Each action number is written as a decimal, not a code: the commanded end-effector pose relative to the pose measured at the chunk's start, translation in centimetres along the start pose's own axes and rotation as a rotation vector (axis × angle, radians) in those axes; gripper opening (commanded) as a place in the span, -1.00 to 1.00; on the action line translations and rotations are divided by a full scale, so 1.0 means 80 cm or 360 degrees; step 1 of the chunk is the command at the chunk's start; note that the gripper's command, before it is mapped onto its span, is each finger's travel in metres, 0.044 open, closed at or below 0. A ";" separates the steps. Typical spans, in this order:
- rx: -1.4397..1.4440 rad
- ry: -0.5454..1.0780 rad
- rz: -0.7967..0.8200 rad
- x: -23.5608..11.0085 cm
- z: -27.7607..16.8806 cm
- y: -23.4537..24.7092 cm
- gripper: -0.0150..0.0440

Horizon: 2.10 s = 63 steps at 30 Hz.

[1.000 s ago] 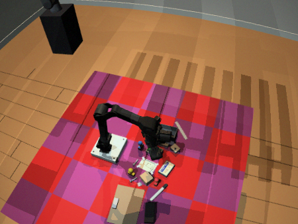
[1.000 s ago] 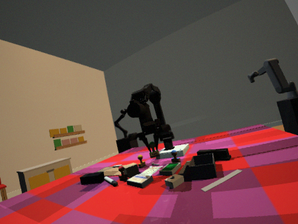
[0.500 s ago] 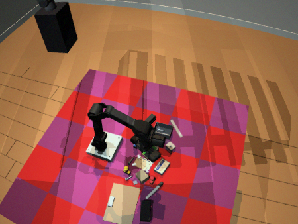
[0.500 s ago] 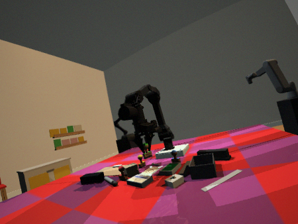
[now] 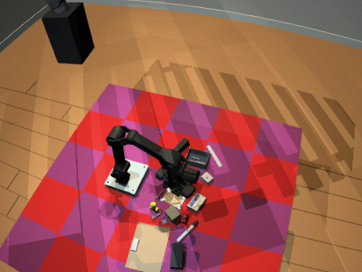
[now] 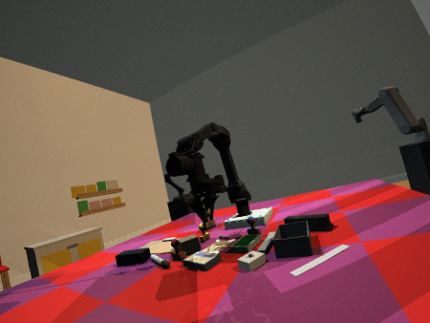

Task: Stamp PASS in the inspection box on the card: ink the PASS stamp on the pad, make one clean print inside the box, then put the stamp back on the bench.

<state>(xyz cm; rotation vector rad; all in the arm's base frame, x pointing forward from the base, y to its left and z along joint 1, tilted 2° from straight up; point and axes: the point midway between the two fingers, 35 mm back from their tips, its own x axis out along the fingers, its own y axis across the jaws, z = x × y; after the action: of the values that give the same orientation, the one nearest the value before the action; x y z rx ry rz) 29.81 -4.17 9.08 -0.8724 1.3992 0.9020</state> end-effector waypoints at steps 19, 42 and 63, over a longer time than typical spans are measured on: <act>-0.0014 0.0003 0.0000 0.019 -0.001 -0.002 -0.49; -0.0011 0.0001 0.0000 0.039 -0.001 -0.002 -0.49; -0.0008 0.0000 0.0000 0.056 -0.001 -0.002 -0.49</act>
<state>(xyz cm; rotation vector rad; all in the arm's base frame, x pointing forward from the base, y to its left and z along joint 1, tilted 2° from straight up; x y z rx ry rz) 29.95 -4.29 4.95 -0.8747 1.3965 0.9012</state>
